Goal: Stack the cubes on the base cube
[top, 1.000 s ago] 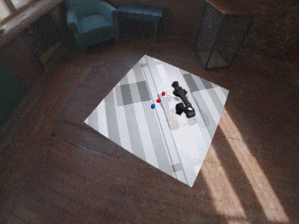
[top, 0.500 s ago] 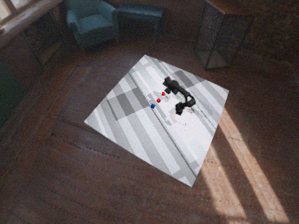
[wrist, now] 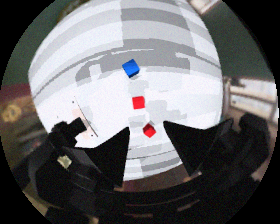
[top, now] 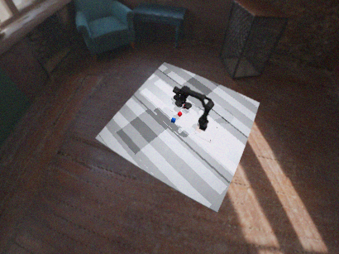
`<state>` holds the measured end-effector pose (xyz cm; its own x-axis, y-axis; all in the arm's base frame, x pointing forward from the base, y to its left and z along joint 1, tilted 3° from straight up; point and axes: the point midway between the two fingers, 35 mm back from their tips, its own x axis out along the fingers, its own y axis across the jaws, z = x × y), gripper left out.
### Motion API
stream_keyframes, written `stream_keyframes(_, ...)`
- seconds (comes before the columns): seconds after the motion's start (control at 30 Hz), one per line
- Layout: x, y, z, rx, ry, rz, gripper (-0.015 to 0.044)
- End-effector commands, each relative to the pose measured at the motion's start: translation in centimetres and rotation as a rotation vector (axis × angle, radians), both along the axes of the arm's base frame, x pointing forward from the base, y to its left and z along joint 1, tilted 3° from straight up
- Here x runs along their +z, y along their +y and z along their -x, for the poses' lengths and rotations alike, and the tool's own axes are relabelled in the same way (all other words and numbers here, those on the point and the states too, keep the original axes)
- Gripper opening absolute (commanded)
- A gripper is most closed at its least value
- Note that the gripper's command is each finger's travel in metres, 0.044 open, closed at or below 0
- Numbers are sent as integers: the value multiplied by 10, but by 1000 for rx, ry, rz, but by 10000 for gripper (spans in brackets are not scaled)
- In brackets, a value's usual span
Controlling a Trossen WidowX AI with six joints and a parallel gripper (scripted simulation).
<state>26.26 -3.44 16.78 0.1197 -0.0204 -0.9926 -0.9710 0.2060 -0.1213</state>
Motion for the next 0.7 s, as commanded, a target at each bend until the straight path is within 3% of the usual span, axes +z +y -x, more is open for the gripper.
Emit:
stream_keyframes(0.0,0,18,-5,-13,57,-58,265)
stream_keyframes(0.13,-2,18,-5,-13,57,-58,265)
stream_keyframes(0.4,-57,20,-9,-13,57,-58,265)
stream_keyframes(0.67,-75,21,-10,-13,57,-58,265)
